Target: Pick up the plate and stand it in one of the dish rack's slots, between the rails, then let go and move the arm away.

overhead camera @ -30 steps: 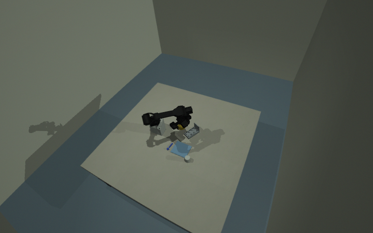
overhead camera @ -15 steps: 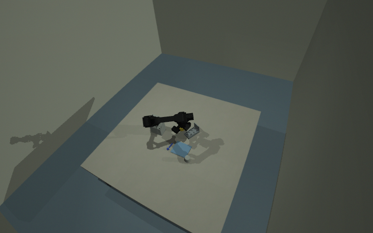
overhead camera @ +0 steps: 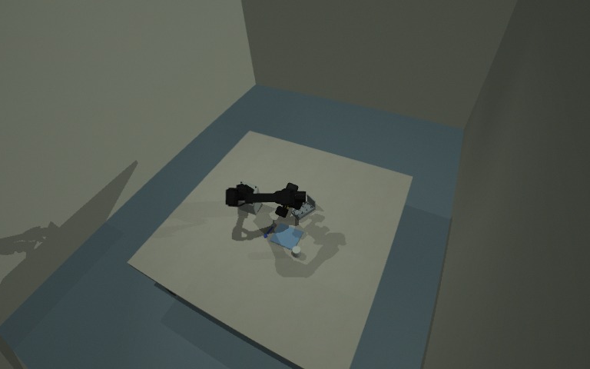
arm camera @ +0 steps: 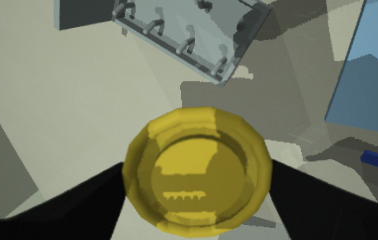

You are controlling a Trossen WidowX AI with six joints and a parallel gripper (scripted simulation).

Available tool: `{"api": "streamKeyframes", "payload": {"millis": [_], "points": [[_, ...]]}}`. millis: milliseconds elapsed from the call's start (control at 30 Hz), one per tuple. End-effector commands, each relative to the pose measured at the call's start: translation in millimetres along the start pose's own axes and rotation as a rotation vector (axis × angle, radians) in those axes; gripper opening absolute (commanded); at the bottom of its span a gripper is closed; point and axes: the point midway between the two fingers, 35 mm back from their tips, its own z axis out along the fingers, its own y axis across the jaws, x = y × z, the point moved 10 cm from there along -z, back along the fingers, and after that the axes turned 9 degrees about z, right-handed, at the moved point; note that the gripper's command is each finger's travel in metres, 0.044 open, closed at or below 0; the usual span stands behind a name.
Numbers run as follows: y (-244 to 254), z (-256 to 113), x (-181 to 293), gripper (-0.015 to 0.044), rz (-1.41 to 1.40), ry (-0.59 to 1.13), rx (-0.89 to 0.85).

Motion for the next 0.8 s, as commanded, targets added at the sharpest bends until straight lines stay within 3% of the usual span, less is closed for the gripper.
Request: {"api": "streamKeyframes", "payload": {"millis": [0,767], "points": [[-6.5,8.1,-2.0,0.0000,-0.070,0.021,-0.068],[-47.7,50.6,-13.2,0.0000,-0.482,-0.075,-0.453]]}}
